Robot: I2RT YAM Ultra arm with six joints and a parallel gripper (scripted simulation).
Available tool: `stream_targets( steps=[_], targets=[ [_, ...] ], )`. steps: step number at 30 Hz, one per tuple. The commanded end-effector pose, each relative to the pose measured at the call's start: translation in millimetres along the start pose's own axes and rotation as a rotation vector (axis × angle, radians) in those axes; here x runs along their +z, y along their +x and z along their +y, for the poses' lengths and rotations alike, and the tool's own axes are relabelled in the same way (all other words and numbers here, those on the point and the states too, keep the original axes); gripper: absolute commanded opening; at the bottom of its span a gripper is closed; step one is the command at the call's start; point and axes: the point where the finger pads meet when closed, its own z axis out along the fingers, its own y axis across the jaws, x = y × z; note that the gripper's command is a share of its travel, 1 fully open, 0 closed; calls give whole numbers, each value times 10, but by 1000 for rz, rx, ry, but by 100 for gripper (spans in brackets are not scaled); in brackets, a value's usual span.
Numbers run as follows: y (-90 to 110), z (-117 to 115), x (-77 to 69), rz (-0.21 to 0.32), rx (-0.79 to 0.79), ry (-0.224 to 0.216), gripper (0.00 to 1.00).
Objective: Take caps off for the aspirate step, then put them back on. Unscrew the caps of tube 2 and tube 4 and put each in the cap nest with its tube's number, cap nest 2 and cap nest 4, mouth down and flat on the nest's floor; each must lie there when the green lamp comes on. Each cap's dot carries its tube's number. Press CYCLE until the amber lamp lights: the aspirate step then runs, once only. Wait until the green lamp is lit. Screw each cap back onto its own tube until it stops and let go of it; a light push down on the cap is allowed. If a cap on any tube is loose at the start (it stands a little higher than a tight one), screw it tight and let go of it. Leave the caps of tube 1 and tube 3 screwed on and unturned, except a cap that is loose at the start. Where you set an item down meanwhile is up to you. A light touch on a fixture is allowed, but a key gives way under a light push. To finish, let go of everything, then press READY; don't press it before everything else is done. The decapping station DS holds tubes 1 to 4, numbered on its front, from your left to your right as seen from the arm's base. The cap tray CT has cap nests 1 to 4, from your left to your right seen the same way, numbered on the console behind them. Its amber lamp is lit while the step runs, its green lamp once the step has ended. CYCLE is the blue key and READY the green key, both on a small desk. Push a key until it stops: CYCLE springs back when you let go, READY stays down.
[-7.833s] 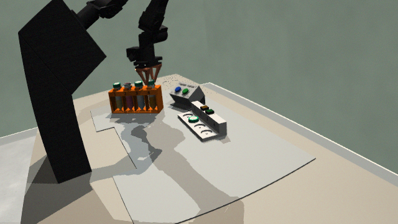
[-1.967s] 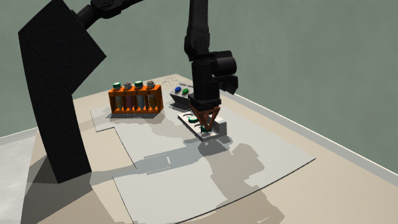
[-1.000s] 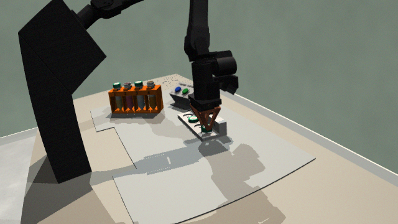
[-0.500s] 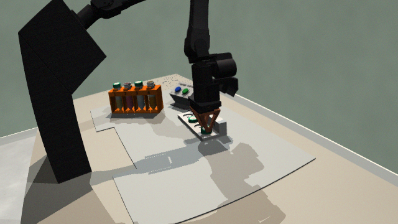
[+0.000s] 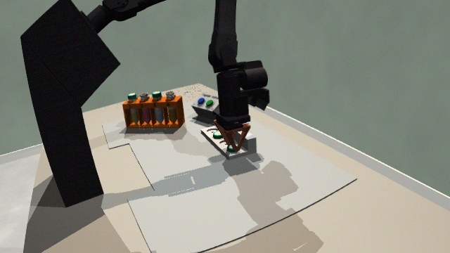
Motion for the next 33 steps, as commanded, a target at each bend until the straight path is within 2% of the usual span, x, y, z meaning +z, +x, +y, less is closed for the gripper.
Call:
stream_targets(
  steps=[1, 12, 23, 25, 33],
  targets=[
    [-35, -15, -18, -8, -1, 5, 47],
    [-35, -15, -18, -8, -1, 5, 47],
    [-31, -12, -566, -8, -1, 6, 47],
    [-31, -12, -566, -8, -1, 6, 47],
    [-29, -9, -966, -8, -2, 6, 47]
  ],
)
